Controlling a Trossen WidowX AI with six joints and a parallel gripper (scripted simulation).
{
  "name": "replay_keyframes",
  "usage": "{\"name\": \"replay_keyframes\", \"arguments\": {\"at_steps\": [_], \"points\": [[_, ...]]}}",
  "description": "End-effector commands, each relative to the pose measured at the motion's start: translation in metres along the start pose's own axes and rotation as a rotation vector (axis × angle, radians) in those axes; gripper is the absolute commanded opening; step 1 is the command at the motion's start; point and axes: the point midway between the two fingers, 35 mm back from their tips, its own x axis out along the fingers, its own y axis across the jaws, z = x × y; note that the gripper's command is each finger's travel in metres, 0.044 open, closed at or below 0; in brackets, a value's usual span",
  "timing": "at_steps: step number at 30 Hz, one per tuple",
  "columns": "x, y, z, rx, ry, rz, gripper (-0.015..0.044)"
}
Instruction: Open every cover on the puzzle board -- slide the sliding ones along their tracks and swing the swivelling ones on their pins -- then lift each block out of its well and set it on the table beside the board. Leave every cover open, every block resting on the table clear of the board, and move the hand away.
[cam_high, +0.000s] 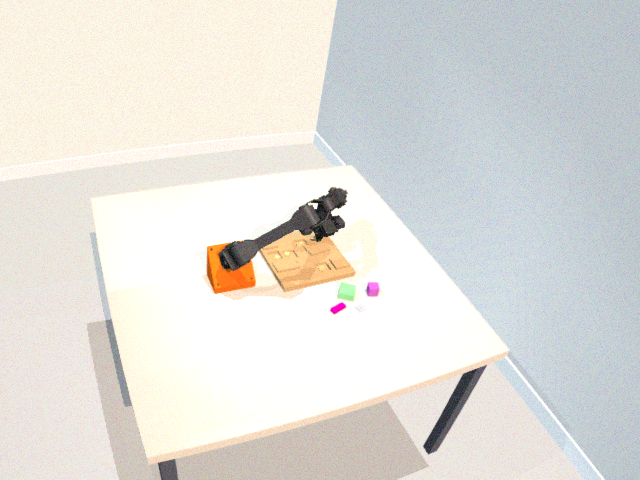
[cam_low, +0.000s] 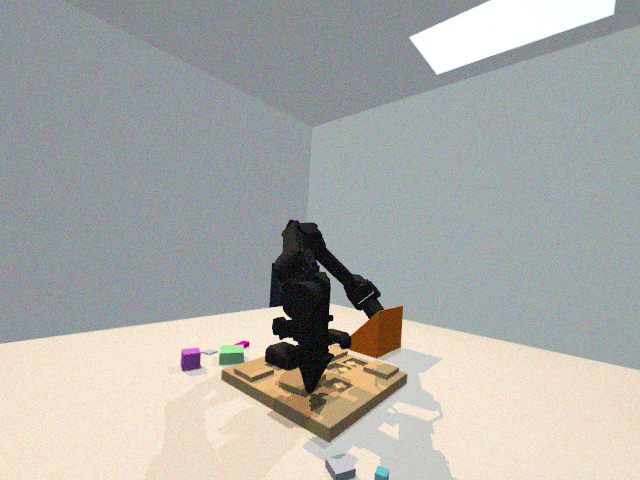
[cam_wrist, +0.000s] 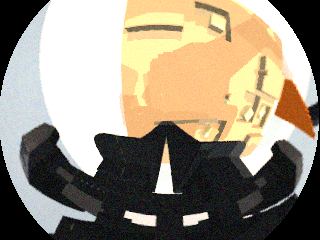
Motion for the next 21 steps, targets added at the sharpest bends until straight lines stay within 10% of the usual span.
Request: {"name": "replay_keyframes", "arguments": {"at_steps": [1,21], "points": [[0.001,0.004,0.008,0.001,-0.004,-0.002,0.0000],[-0.020,0.007,0.009,0.001,-0.002,-0.002,0.0000]]}}
